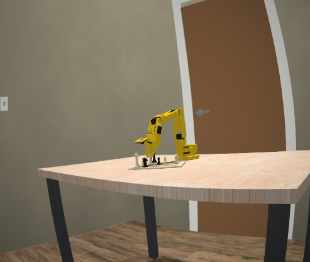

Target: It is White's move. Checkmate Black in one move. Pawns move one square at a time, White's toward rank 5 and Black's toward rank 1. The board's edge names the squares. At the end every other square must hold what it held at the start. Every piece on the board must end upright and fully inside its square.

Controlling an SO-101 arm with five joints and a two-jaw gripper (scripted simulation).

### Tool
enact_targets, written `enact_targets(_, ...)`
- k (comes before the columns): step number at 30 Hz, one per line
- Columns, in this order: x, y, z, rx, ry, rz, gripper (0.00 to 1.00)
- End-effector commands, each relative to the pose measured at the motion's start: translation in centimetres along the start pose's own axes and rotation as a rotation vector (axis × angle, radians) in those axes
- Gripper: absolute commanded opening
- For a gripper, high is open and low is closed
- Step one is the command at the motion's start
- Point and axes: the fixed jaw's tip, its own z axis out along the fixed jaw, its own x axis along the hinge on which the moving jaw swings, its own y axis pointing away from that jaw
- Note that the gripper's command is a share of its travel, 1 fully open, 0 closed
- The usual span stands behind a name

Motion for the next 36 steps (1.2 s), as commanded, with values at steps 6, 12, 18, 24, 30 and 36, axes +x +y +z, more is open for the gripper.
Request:
enact_targets(6,0.47,0.2,0.48,-0.003,0.017,0.003,0.12)
enact_targets(12,0.93,0.2,0.87,-0.003,0.018,0.003,0.12)
enact_targets(18,0.93,0.2,0.87,-0.003,0.018,0.003,0.12)
enact_targets(24,0.85,0.2,0.75,-0.003,0.018,0.003,0.12)
enact_targets(30,0.77,0.2,0.62,-0.003,0.018,0.003,0.12)
enact_targets(36,0.74,0.2,0.57,-0.003,0.017,0.003,0.12)
